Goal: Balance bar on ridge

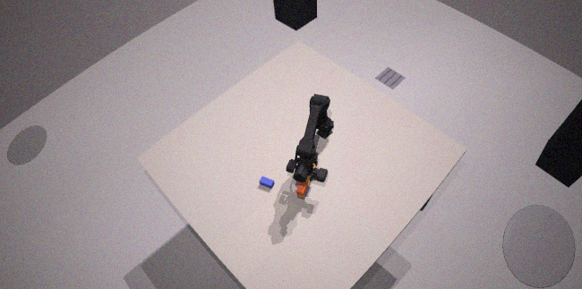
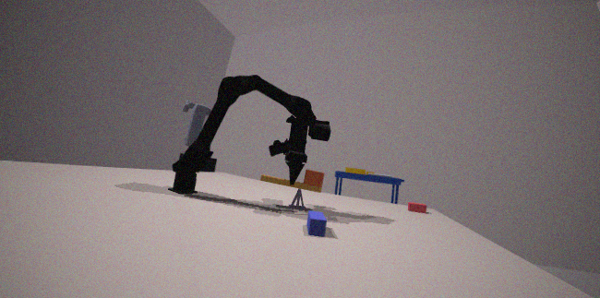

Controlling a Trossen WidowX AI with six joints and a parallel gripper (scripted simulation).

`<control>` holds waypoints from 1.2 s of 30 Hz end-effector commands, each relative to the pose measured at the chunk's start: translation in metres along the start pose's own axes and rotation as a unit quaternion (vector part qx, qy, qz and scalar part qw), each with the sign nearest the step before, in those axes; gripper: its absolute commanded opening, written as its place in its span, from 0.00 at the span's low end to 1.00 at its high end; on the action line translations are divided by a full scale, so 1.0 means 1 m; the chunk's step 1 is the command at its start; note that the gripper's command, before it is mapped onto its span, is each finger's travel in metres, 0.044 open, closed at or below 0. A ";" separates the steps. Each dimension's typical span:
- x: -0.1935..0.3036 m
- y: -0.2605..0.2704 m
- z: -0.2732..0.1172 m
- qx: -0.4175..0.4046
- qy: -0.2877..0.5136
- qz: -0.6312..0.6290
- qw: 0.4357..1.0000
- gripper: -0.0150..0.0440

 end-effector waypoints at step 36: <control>-0.001 0.000 0.004 0.000 0.000 -0.001 1.000 0.25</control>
Point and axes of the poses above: the point midway between the two fingers, 35 mm back from their tips, its own z axis out along the fingers, its own y axis across the jaws, x = y × z, the point moved 5 cm from there along -z, back along the fingers, and after that the axes turned 12 degrees about -z, right-handed, at the moved point
